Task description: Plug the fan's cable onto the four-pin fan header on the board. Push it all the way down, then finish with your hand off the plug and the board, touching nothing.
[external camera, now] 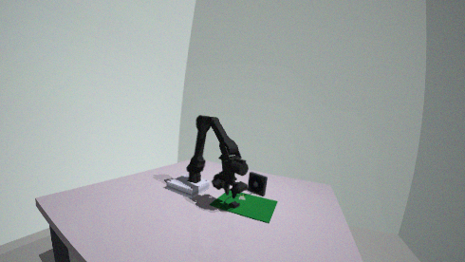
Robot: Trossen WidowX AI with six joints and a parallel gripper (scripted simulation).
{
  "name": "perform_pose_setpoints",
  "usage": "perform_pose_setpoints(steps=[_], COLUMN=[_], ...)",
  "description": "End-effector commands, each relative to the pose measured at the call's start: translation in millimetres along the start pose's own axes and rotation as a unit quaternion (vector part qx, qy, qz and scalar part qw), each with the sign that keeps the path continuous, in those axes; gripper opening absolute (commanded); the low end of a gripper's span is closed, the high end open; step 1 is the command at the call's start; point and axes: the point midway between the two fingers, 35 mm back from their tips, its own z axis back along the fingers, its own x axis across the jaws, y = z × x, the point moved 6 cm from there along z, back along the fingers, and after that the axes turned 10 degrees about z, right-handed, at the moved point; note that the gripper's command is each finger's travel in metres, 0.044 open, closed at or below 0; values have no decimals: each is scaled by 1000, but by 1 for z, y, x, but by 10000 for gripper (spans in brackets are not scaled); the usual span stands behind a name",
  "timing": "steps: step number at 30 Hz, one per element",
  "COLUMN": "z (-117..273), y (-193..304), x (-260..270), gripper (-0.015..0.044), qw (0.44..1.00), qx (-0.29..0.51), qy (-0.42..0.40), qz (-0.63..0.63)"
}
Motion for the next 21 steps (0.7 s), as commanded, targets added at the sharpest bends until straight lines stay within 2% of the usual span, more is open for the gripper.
perform_pose_setpoints(steps=[1, 21], z=[-6, -37], y=[-1, -9], x=[0, -1], gripper=[210, 210], qw=[1000, 1000], qx=[1, 1], qy=[-4, -4], qz=[-1, -1])
